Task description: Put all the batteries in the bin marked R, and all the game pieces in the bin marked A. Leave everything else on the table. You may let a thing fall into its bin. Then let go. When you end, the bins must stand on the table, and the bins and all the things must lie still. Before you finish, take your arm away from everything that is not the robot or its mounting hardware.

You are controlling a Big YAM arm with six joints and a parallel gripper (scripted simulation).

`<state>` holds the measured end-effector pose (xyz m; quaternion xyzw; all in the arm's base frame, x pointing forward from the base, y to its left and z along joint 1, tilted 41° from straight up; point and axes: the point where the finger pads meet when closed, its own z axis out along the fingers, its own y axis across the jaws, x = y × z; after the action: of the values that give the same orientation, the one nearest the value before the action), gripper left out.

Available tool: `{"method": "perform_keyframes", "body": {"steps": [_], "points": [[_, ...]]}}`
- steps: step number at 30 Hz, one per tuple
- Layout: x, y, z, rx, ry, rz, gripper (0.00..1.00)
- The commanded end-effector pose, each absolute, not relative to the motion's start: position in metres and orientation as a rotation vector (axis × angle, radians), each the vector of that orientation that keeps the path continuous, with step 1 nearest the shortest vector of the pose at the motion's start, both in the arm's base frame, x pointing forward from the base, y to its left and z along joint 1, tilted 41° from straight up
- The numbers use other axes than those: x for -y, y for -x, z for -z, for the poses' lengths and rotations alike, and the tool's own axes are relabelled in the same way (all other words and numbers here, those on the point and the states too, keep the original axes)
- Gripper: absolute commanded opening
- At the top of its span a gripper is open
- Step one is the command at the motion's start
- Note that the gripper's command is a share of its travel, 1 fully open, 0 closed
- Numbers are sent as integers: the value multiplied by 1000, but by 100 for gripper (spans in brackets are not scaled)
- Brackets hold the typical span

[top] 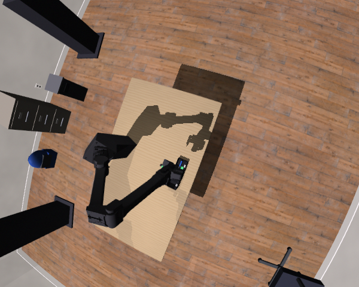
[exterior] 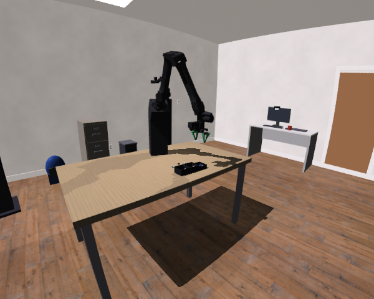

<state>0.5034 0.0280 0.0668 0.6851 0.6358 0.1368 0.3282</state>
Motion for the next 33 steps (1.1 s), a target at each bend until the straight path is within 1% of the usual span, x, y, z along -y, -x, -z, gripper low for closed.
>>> {"method": "perform_keyframes", "body": {"steps": [1, 33], "points": [[-27, -502, -76, -1652, -1778, -382, 100], [-29, -504, -73, -1659, -1785, -372, 100]]}}
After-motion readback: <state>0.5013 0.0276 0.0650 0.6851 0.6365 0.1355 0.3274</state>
